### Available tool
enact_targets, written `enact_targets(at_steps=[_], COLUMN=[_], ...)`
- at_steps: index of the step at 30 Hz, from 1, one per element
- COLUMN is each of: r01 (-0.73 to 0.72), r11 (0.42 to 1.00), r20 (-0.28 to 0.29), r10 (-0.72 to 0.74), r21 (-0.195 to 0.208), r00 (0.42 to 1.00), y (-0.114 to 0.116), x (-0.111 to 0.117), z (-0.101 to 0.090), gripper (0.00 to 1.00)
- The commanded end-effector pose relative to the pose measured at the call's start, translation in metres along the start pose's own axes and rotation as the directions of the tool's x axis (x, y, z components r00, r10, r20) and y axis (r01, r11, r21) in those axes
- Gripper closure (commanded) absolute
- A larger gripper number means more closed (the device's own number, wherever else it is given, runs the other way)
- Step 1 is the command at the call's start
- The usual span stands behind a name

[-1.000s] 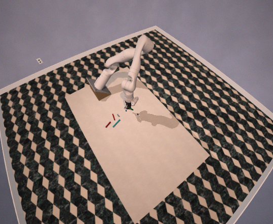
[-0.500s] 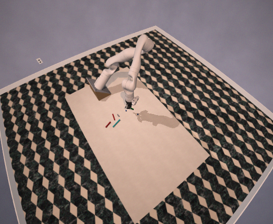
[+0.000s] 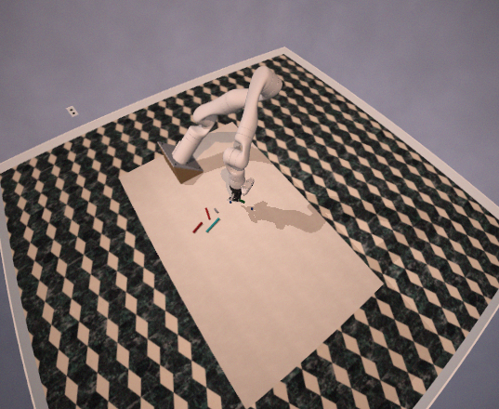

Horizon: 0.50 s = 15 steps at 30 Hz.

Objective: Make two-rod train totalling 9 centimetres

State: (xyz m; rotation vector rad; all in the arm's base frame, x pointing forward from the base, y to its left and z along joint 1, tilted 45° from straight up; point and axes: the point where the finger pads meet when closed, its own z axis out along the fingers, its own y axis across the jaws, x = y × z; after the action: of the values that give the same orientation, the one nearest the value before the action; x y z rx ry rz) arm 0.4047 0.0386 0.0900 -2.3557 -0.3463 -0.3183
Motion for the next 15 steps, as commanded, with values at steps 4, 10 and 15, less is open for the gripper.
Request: enact_targets(at_steps=[4,10,15], r01=[-0.004,-0.004,-0.004], r11=[1.0,1.0,1.0], r20=[0.011,0.011,0.011], r10=[0.004,0.004,0.004], r21=[0.009,0.009,0.009], r00=[1.0,1.0,1.0], y=[-0.002,-0.002,-0.002], x=[-0.004,-0.005,-0.005], z=[0.018,0.045,0.061], gripper=[0.95,0.95,0.95])
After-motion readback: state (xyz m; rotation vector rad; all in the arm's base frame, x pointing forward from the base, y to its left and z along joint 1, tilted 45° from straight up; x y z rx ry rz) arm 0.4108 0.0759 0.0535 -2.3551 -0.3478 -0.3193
